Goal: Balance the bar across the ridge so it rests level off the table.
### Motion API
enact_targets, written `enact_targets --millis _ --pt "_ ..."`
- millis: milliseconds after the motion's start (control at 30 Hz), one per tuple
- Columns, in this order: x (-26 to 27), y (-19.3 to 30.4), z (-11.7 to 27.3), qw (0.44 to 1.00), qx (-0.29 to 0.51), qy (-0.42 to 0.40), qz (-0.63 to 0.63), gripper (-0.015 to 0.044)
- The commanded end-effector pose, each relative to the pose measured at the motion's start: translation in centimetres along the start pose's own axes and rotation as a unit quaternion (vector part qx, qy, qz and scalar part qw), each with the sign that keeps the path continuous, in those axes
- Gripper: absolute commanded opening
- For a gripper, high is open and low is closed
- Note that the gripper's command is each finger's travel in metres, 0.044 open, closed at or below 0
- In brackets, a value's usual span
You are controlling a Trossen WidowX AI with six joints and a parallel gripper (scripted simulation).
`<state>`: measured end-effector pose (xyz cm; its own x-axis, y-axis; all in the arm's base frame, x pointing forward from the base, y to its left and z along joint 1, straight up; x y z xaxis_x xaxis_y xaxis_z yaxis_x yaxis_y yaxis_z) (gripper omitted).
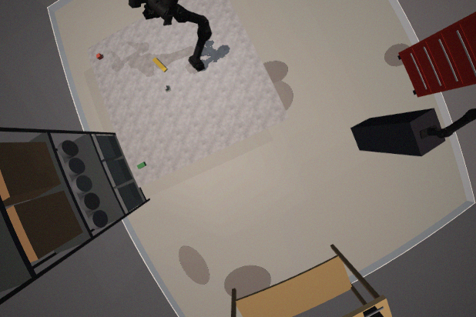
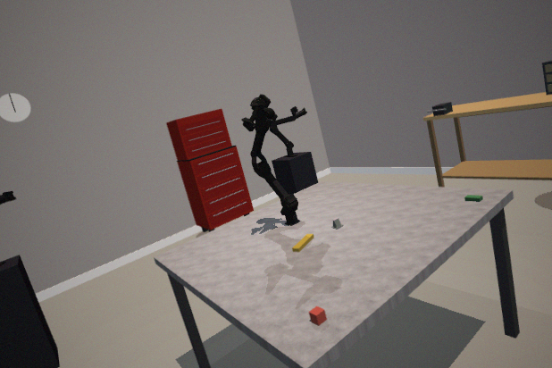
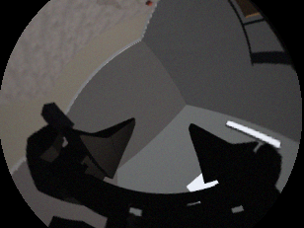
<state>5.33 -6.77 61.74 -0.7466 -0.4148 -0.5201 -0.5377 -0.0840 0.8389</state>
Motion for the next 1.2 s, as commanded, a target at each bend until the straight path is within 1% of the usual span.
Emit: enact_targets --millis 0,67,100,200,333,567,667,933,1167 --pt "0.0 0.0 0.0 1.000 0.001 -0.001 0.001 0.0374" --pt "-0.2 -0.2 -0.1 1.000 0.006 -0.005 0.008 0.0321" --pt "-0.3 -0.3 -0.2 1.000 0.011 -0.009 0.013 0.0315" --pt "-0.8 -0.9 -0.5 0.999 0.020 -0.015 0.038 0.0315" --pt "-1.9 -2.0 -0.9 0.995 0.020 -0.006 0.101 0.0315" --pt "-4.8 -5.6 -2.6 0.962 0.019 0.021 0.273 0.0315" --pt "-5.6 -6.9 -3.3 0.944 0.015 0.029 0.328 0.0315" --pt "-7.3 -11.7 -5.5 0.854 -0.012 0.064 0.516 0.0315" --pt "-8.2 -16.5 -7.6 0.742 -0.046 0.104 0.661 0.0315"
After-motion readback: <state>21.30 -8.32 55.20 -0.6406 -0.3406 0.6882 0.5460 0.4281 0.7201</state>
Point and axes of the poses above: the point midway between the two fingers, 35 mm back from their tips, its own z axis back along the fingers, its own x axis across the jaws, y = z × x, the point moved 7 cm from there along z, back along the fingers, and after that the axes turned 10 degrees about z, right-handed, at the moved point
